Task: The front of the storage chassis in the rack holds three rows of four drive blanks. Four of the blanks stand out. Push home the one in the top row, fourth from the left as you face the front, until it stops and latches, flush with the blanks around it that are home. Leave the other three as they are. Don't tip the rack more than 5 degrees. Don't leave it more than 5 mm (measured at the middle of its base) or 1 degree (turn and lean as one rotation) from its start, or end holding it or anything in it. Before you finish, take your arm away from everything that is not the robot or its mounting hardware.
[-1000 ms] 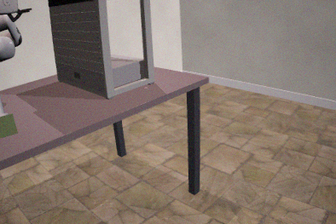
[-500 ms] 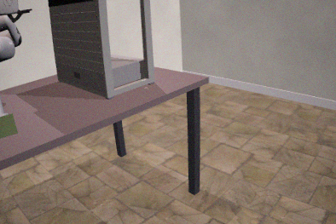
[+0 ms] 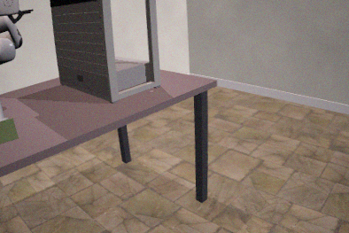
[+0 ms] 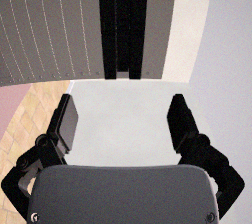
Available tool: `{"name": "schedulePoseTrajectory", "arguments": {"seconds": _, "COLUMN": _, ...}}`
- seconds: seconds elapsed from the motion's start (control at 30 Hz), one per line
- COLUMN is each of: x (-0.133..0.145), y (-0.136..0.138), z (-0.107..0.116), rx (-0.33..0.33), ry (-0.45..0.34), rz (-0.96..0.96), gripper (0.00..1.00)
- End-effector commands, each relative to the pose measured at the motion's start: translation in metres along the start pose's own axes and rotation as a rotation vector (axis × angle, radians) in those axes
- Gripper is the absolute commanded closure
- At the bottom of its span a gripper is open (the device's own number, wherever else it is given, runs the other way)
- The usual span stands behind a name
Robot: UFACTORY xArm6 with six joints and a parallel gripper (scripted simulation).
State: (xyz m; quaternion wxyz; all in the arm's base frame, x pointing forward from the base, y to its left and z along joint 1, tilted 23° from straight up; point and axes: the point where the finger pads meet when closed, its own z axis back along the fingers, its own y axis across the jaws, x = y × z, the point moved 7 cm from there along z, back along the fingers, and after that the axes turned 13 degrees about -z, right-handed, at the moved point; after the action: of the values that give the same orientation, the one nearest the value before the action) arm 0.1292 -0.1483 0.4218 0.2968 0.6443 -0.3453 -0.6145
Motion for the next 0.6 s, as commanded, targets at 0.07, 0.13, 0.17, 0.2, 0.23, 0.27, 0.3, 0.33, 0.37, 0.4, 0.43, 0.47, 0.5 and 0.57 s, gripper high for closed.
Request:
{"name": "schedulePoseTrajectory", "arguments": {"seconds": 0.07, "x": 0.000, "y": 0.001, "z": -0.001, "rx": 0.000, "ry": -0.001, "rz": 0.001, "gripper": 0.00}}
{"name": "schedulePoseTrajectory", "arguments": {"seconds": 0.13, "x": 0.000, "y": 0.001, "z": -0.002, "rx": 0.000, "ry": -0.001, "rz": 0.002, "gripper": 0.00}}
{"name": "schedulePoseTrajectory", "arguments": {"seconds": 0.17, "x": 0.000, "y": 0.001, "z": -0.003, "rx": 0.000, "ry": -0.001, "rz": 0.002, "gripper": 0.00}}
{"name": "schedulePoseTrajectory", "arguments": {"seconds": 0.2, "x": 0.000, "y": 0.001, "z": -0.004, "rx": 0.000, "ry": -0.001, "rz": 0.001, "gripper": 0.00}}
{"name": "schedulePoseTrajectory", "arguments": {"seconds": 0.23, "x": 0.001, "y": 0.001, "z": -0.005, "rx": 0.000, "ry": 0.000, "rz": 0.001, "gripper": 0.00}}
{"name": "schedulePoseTrajectory", "arguments": {"seconds": 0.27, "x": 0.001, "y": 0.001, "z": -0.006, "rx": 0.000, "ry": -0.001, "rz": 0.002, "gripper": 0.00}}
{"name": "schedulePoseTrajectory", "arguments": {"seconds": 0.3, "x": 0.001, "y": 0.001, "z": -0.008, "rx": 0.000, "ry": -0.001, "rz": 0.002, "gripper": 0.00}}
{"name": "schedulePoseTrajectory", "arguments": {"seconds": 0.33, "x": 0.002, "y": 0.001, "z": -0.009, "rx": 0.000, "ry": 0.000, "rz": 0.001, "gripper": 0.00}}
{"name": "schedulePoseTrajectory", "arguments": {"seconds": 0.37, "x": 0.002, "y": 0.001, "z": -0.011, "rx": 0.000, "ry": 0.000, "rz": 0.001, "gripper": 0.00}}
{"name": "schedulePoseTrajectory", "arguments": {"seconds": 0.4, "x": 0.002, "y": 0.001, "z": -0.013, "rx": 0.000, "ry": -0.001, "rz": 0.002, "gripper": 0.00}}
{"name": "schedulePoseTrajectory", "arguments": {"seconds": 0.43, "x": 0.003, "y": 0.001, "z": -0.015, "rx": 0.000, "ry": 0.000, "rz": 0.001, "gripper": 0.00}}
{"name": "schedulePoseTrajectory", "arguments": {"seconds": 0.47, "x": 0.003, "y": 0.001, "z": -0.017, "rx": 0.000, "ry": 0.000, "rz": 0.002, "gripper": 0.00}}
{"name": "schedulePoseTrajectory", "arguments": {"seconds": 0.5, "x": 0.003, "y": 0.001, "z": -0.017, "rx": 0.000, "ry": 0.000, "rz": 0.002, "gripper": 0.00}}
{"name": "schedulePoseTrajectory", "arguments": {"seconds": 0.57, "x": 0.004, "y": 0.001, "z": -0.019, "rx": 0.000, "ry": 0.000, "rz": 0.001, "gripper": 0.00}}
